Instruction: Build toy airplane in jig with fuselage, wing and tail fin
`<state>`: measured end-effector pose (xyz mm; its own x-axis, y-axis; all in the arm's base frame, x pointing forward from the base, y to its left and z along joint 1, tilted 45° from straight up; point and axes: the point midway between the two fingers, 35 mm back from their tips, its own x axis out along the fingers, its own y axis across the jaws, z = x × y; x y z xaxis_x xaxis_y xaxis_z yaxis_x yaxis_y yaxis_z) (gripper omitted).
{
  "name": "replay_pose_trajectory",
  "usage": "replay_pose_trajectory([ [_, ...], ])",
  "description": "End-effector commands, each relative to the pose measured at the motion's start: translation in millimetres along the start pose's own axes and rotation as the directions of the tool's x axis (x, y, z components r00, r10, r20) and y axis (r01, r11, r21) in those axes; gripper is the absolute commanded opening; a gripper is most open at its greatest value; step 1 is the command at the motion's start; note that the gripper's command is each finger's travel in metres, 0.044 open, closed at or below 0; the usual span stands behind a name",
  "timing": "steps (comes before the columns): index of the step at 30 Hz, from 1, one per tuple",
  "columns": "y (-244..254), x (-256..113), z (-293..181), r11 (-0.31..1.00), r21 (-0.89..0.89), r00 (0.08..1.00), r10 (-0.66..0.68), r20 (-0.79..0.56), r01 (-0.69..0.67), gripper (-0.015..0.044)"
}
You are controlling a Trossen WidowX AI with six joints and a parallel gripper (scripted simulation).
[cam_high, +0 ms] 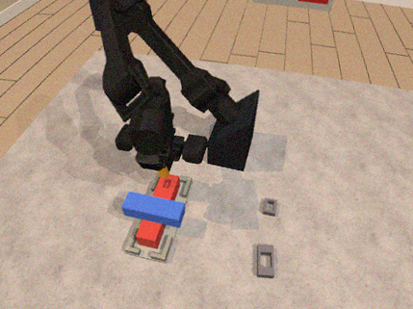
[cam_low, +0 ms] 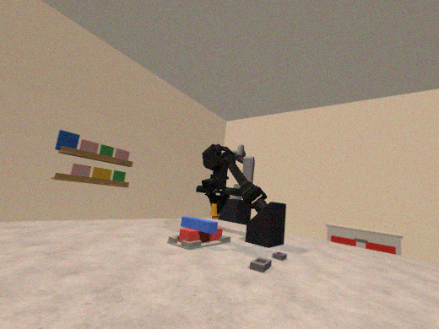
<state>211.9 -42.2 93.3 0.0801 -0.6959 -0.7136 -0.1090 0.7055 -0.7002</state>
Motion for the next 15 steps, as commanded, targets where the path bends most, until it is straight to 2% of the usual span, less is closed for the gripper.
replay_pose_trajectory([
  [1,-0.5,2.0,0.3,1.000,-0.003,1.000,-0.003,0.003,0.003,0.0065],
  [15,-0.8,24.6,1.1,1.000,-0.003,1.000,-0.002,0.004,0.002,0.0065],
])
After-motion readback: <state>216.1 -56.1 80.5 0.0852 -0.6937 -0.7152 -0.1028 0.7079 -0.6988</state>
